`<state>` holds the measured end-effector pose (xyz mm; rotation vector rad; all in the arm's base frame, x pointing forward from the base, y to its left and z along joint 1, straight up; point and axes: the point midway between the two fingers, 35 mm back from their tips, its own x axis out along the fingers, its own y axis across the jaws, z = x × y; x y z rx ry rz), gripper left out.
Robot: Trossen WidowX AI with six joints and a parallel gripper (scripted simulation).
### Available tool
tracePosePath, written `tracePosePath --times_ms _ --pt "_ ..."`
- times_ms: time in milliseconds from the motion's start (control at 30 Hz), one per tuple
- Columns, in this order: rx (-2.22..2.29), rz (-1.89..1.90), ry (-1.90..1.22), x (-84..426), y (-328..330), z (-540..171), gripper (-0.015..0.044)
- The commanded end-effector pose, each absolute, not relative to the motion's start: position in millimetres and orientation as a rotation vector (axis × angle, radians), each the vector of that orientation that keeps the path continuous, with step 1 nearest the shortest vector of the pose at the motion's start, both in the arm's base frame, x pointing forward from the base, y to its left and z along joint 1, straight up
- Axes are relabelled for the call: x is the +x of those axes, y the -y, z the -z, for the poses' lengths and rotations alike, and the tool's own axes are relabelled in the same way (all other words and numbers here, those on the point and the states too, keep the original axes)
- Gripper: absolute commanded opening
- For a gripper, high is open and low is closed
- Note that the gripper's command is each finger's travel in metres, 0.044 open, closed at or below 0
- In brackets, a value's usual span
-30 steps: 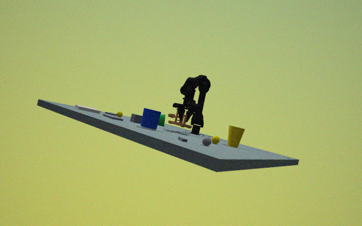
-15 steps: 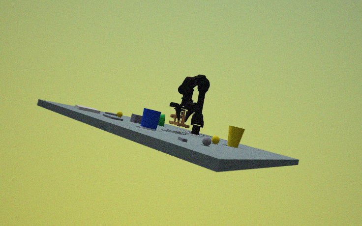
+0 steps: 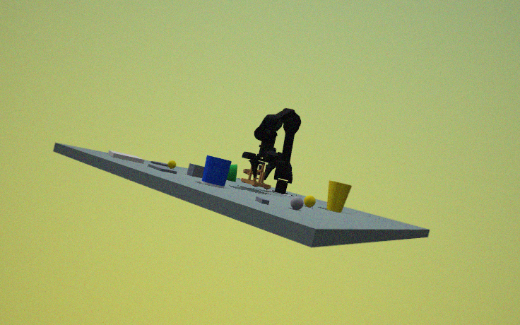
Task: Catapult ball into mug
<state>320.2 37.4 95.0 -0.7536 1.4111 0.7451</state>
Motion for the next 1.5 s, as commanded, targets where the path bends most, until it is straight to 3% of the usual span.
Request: tracePosePath --times_ms 0,600,1033,1167,1333,1467 --pt "-0.754 -0.739 -1.411 321 -37 -90 0.0000" --pt "-0.753 -0.745 -1.412 320 -37 -74 0.0000" --pt "-0.753 -0.745 -1.412 320 -37 -74 0.0341" --pt "-0.753 -0.745 -1.412 324 -38 -109 0.0440" --pt "-0.752 -0.745 -1.413 318 -37 -171 0.0440" --pt "-0.752 -0.745 -1.413 321 -37 -159 0.0440"
